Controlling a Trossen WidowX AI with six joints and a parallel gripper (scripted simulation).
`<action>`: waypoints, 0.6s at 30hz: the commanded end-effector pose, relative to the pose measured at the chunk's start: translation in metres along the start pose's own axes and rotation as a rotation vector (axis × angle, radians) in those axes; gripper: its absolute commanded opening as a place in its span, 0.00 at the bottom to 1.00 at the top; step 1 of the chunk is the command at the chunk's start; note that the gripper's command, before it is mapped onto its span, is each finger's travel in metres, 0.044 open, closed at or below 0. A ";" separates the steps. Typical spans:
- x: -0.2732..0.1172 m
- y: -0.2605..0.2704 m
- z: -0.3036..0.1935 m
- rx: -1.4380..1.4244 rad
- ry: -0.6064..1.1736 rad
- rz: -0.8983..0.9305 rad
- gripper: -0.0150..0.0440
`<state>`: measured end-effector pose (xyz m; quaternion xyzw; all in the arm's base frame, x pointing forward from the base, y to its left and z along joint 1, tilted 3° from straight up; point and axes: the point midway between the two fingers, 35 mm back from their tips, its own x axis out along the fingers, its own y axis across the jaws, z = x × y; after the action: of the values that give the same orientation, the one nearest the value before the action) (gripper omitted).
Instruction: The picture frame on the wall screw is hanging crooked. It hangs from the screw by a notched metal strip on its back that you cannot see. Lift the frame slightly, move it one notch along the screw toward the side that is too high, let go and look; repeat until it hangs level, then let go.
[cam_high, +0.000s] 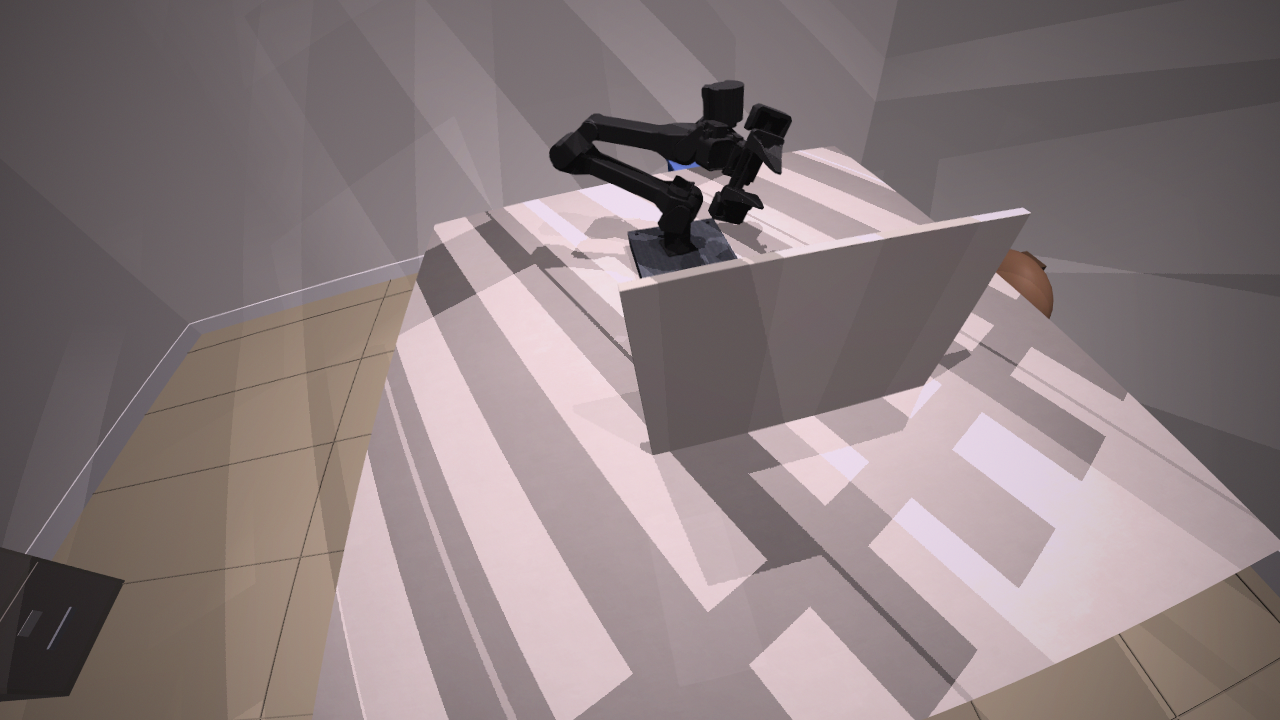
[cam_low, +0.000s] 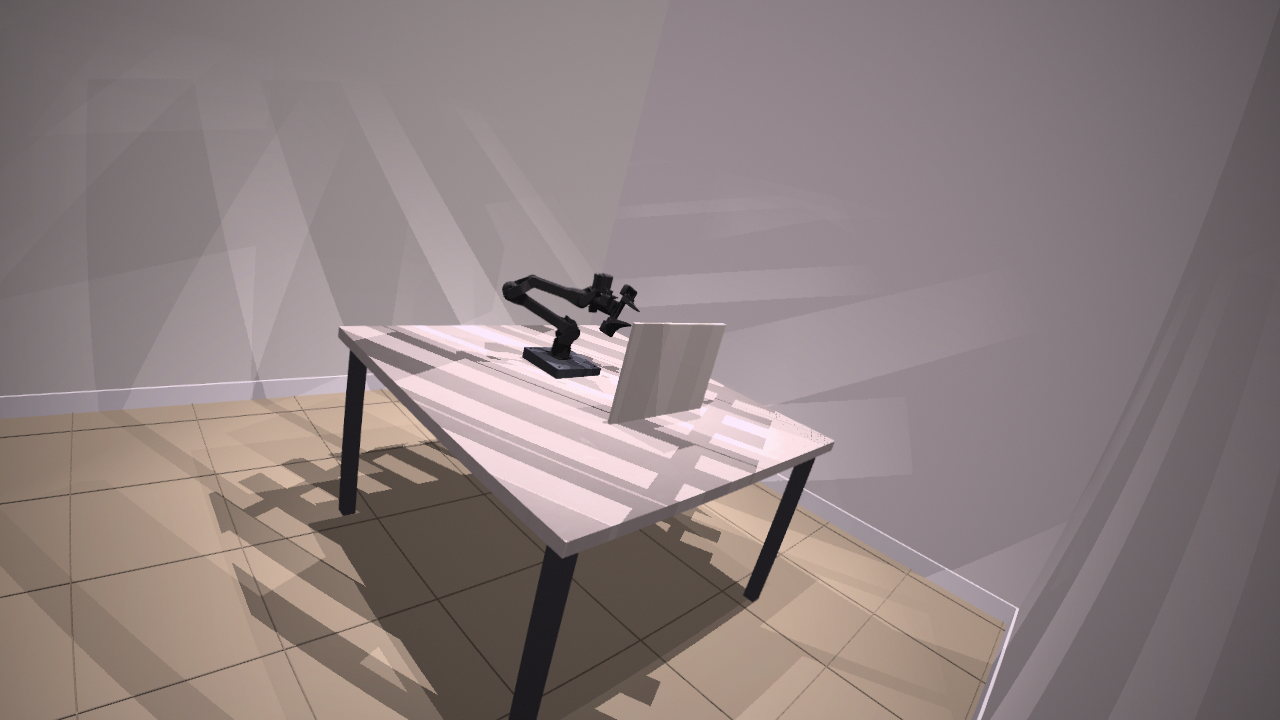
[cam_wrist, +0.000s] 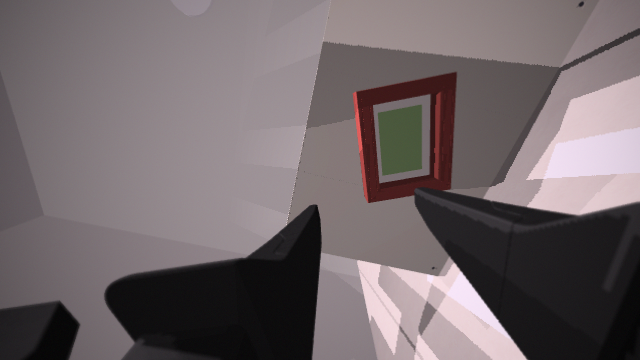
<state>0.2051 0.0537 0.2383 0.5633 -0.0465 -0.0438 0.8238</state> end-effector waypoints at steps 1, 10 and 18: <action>-0.001 -0.002 0.001 0.011 -0.004 -0.003 0.69; -0.001 -0.002 0.001 0.011 -0.004 -0.003 0.69; -0.001 -0.002 0.001 0.011 -0.004 -0.003 0.69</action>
<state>0.2045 0.0533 0.2376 0.5666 -0.0469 -0.0442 0.8215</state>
